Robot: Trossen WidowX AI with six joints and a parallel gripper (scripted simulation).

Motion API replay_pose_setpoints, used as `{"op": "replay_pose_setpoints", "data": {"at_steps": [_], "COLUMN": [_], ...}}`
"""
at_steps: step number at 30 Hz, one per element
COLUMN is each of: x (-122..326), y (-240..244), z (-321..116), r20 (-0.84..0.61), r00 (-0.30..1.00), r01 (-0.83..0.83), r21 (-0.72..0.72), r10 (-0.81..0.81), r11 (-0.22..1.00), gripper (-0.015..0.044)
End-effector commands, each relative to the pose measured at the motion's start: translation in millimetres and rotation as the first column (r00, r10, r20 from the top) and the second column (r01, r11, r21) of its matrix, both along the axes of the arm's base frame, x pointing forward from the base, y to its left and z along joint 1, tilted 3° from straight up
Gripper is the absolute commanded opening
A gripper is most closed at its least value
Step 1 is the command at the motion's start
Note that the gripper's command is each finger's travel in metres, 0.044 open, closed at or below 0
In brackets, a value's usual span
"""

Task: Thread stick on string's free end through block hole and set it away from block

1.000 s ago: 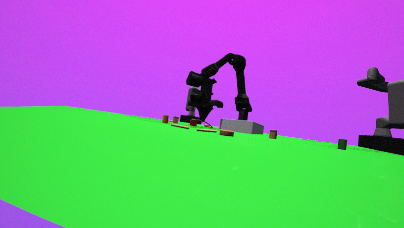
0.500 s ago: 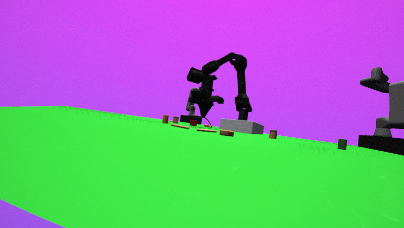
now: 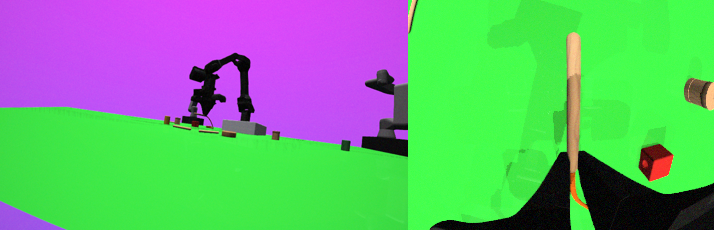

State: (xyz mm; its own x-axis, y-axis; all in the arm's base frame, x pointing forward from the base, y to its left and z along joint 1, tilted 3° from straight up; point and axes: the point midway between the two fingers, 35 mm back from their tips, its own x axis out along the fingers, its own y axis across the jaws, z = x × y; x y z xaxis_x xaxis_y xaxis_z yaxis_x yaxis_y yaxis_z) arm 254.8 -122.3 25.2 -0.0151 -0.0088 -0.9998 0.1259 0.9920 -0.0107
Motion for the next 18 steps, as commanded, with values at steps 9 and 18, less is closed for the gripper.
{"op": "replay_pose_setpoints", "data": {"at_steps": [9, 18], "x": [-9, -15], "y": [-5, -9], "z": [14, 24], "r20": [0.045, 0.080], "r00": [0.999, 0.997], "r01": [-0.002, -0.001], "r21": [0.007, 0.006], "r10": [0.001, 0.000], "r11": [1.000, 1.000], "gripper": [0.0000, 0.0000]}}
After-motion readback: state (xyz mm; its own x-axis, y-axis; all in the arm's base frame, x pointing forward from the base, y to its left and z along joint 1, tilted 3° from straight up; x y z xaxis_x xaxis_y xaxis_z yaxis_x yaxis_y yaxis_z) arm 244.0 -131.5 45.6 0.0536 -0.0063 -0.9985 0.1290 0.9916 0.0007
